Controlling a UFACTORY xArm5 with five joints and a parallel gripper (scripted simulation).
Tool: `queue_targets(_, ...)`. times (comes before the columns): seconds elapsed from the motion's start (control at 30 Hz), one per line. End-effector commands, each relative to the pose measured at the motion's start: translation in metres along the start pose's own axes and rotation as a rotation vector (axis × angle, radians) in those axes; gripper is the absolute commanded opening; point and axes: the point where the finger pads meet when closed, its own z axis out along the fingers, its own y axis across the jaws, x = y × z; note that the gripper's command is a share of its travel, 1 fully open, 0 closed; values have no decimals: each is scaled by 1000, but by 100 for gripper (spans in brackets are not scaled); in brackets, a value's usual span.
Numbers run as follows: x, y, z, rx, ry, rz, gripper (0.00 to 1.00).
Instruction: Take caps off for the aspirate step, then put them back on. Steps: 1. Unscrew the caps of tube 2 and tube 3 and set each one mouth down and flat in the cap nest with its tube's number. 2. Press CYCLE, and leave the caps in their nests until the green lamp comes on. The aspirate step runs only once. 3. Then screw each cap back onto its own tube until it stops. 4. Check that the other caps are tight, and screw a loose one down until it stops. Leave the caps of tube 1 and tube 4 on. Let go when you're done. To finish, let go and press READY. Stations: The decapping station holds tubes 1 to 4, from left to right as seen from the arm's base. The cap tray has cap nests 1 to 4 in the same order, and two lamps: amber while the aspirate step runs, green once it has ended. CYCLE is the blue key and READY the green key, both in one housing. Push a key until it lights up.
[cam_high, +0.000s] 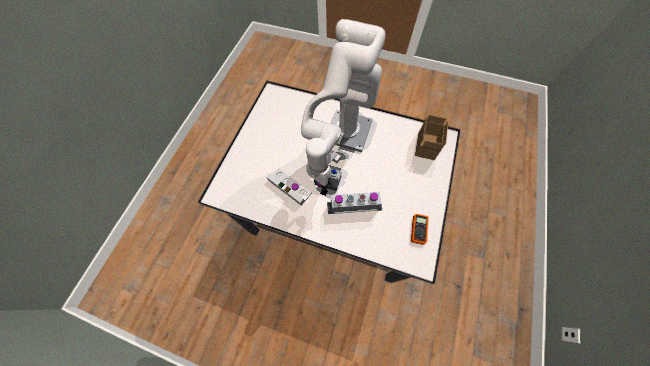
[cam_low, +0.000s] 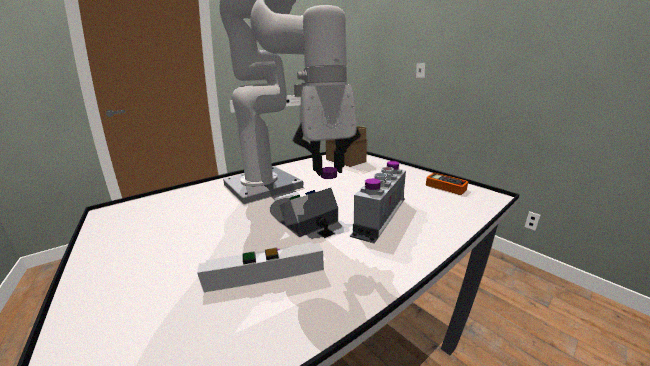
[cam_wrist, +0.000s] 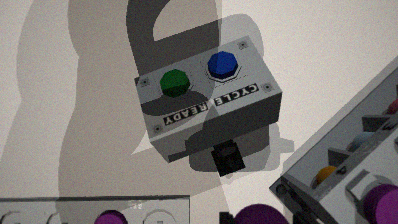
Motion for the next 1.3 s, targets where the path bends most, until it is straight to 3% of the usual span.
queue_targets(0.0,-9,-25,-2,6,-11,-10,0)
queue_targets(0.93,-51,-182,-4,8,-11,-10,0)
queue_targets(1.27,-51,-182,-4,8,-11,-10,0)
